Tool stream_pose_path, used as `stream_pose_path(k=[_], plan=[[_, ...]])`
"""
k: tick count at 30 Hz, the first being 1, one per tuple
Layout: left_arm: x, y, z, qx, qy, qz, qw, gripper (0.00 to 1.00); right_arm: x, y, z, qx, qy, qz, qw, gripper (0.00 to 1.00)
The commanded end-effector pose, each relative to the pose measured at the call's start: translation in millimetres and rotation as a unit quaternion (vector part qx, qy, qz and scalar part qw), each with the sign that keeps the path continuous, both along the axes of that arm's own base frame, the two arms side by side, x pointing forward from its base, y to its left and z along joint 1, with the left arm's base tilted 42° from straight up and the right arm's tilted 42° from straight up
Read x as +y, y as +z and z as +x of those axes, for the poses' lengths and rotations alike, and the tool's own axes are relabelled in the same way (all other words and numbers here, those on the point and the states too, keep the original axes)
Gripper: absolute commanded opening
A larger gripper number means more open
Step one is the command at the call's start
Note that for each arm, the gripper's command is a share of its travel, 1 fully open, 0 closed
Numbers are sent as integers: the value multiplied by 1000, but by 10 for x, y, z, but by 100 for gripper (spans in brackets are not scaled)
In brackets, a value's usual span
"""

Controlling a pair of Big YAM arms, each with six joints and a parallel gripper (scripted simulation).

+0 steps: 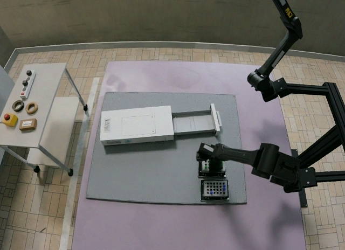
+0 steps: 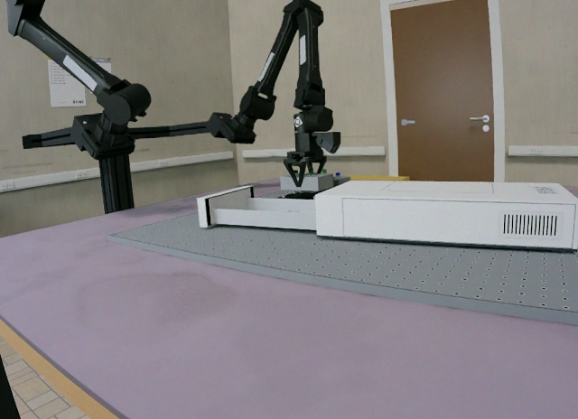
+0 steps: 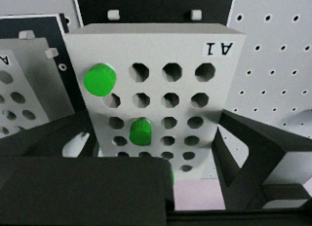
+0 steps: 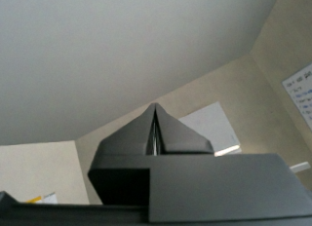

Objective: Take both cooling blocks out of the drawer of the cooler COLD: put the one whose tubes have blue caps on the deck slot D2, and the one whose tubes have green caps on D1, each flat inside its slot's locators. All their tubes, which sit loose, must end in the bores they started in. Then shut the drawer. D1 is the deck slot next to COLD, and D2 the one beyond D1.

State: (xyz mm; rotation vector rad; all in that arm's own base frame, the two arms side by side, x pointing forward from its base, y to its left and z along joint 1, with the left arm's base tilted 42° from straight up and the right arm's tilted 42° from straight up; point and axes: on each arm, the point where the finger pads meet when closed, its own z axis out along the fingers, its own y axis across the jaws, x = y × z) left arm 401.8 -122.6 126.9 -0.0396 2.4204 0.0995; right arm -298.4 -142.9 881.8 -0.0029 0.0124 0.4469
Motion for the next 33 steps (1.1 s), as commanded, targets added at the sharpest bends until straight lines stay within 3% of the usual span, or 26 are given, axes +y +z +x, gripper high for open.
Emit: stream_pose_path(k=[1, 33], plan=[[-81, 265, 143, -31, -6, -12, 999, 0, -56, 13, -104, -8, 0, 3, 1000, 0], [-111, 285, 163, -36, -9, -15, 999, 0, -56, 13, -104, -8, 0, 3, 1000, 0]])
